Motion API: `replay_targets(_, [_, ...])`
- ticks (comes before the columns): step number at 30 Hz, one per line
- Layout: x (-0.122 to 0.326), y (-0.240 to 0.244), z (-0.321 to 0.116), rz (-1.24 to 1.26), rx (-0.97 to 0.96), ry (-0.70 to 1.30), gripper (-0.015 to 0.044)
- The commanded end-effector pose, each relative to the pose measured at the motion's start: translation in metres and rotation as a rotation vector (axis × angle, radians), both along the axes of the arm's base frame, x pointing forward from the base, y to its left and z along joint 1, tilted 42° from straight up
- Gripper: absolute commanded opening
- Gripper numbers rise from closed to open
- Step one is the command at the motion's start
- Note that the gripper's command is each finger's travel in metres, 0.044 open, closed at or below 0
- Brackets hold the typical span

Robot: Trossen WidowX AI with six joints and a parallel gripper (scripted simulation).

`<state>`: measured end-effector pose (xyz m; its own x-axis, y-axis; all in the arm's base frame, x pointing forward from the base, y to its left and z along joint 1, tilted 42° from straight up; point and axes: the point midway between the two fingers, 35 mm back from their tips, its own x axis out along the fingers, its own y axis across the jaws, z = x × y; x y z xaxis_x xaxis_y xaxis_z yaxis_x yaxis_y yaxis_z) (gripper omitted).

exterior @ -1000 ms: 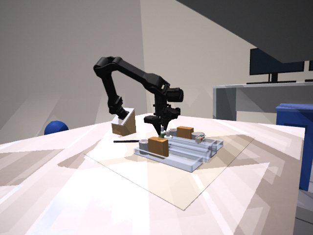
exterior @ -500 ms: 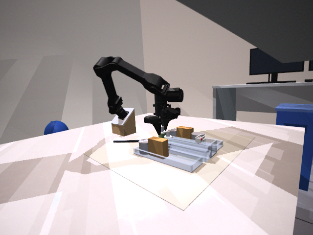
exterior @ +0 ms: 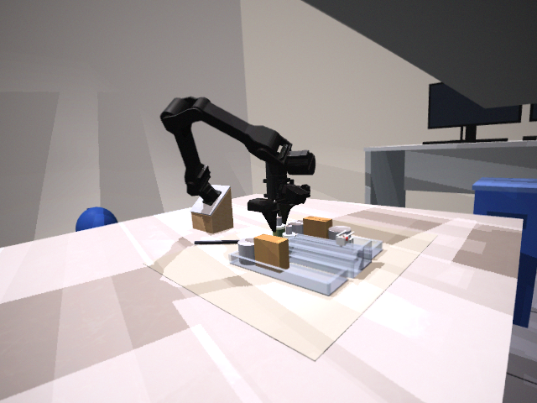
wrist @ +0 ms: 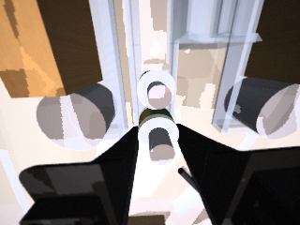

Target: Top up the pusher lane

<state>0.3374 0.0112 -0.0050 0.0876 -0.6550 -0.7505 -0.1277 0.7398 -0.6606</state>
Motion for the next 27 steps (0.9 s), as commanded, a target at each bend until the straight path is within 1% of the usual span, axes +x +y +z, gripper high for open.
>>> replay_targets(1, [0.006,0.0009,0.0019,0.004,-0.002,-0.021,0.0])
replay_targets(27, [0.0068,-0.0043,-0.0041,0.004,-0.002,-0.021,0.0])
